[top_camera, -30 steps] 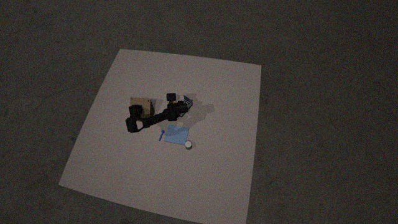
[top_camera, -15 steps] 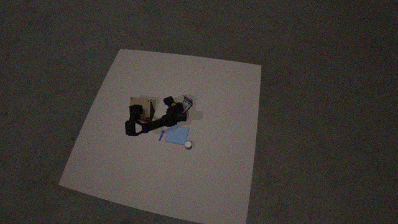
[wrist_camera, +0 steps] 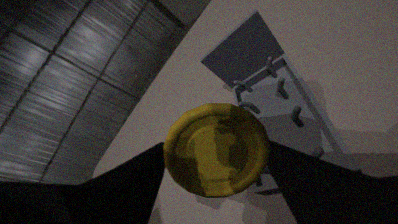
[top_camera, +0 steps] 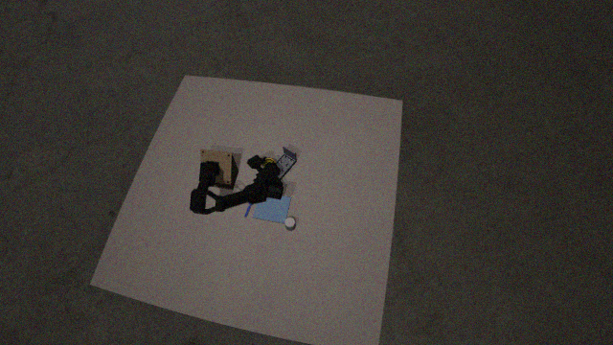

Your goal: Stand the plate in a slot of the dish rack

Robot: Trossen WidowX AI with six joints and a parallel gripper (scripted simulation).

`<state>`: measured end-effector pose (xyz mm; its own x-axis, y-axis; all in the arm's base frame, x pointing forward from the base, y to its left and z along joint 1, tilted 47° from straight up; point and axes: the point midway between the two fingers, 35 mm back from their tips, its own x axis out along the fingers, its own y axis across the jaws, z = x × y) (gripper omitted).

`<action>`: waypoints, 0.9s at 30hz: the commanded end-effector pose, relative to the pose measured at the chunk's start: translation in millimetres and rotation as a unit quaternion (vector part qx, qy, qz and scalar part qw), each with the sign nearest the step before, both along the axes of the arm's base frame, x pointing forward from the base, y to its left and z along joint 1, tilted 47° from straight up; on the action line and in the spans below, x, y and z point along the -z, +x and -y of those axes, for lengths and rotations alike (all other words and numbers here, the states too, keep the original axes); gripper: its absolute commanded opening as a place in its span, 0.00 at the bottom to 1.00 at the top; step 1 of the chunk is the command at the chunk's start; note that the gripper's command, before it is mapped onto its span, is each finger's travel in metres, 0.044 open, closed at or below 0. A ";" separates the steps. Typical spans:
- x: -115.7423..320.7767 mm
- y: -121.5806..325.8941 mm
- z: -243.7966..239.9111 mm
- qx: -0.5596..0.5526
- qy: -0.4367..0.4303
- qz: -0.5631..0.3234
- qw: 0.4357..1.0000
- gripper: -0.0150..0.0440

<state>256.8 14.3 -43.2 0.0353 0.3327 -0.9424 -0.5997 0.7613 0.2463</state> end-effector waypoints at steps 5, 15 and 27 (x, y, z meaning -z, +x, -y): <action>-2.6 2.6 7.9 -0.068 0.035 0.088 0.993 0.25; -6.6 4.1 19.3 -0.149 0.052 0.207 0.966 0.25; -16.1 2.8 33.7 -0.243 0.031 0.353 0.903 0.25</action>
